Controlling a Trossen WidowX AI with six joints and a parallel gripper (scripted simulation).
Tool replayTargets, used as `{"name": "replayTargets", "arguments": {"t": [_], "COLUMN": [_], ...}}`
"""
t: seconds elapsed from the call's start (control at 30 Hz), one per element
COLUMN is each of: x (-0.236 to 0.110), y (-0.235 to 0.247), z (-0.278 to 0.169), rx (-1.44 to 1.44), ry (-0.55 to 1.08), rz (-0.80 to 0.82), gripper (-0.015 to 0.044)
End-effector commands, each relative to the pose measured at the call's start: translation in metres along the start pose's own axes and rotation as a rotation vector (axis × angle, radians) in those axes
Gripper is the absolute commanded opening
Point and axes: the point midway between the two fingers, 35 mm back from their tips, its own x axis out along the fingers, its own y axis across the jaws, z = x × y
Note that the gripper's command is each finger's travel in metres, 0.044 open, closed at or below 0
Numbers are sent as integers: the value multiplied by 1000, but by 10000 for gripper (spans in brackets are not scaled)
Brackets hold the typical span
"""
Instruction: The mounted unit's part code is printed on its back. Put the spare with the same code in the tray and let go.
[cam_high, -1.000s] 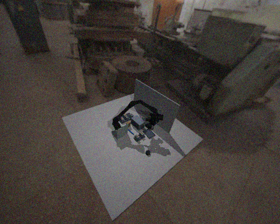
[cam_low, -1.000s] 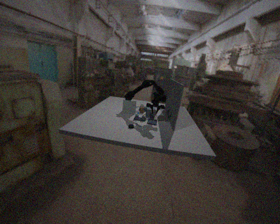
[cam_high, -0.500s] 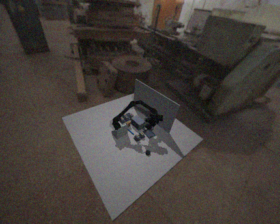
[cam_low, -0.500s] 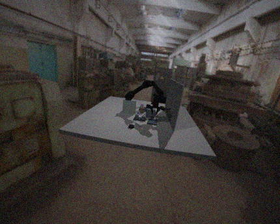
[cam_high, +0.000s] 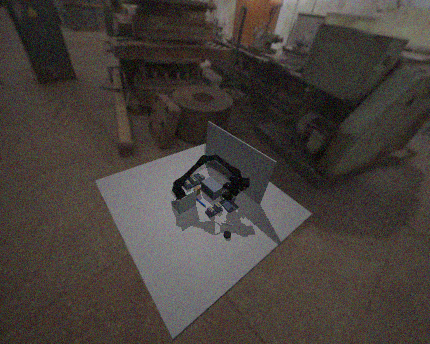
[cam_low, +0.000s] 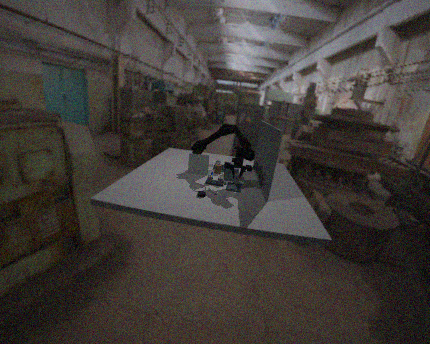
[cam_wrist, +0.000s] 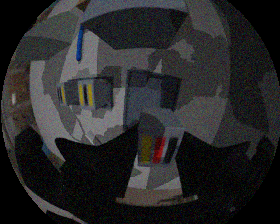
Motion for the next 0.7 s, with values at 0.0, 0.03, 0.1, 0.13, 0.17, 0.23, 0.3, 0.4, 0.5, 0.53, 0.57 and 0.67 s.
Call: {"name": "replayTargets", "arguments": {"t": [0.0, 0.03, 0.1, 0.13, 0.17, 0.23, 0.3, 0.4, 0.5, 0.53, 0.57, 0.67], "x": [4, 5, 7, 8, 9, 11, 12, 15, 18, 19, 20, 23], "y": [0, 0, 1, 1, 1, 1, 1, 1, 2, 2, 2, 2], "z": [1, 1, 1, 1, 1, 1, 1, 2, 2, 2, 2, 2], "rx": [4, 4, 4, 4, 4, 4, 4, 4, 4, 4, 4, 4], "ry": [-4, -5, -5, -5, -5, -5, -5, -5, -6, -6, -6, -6], "rz": [-4, -4, -4, -4, -4, -4, -4, -4, -4, -4, -4, -4], "gripper": [0, 0, 0, 0, 0, 0, 0, 0, 0, 0, 0, 0]}}
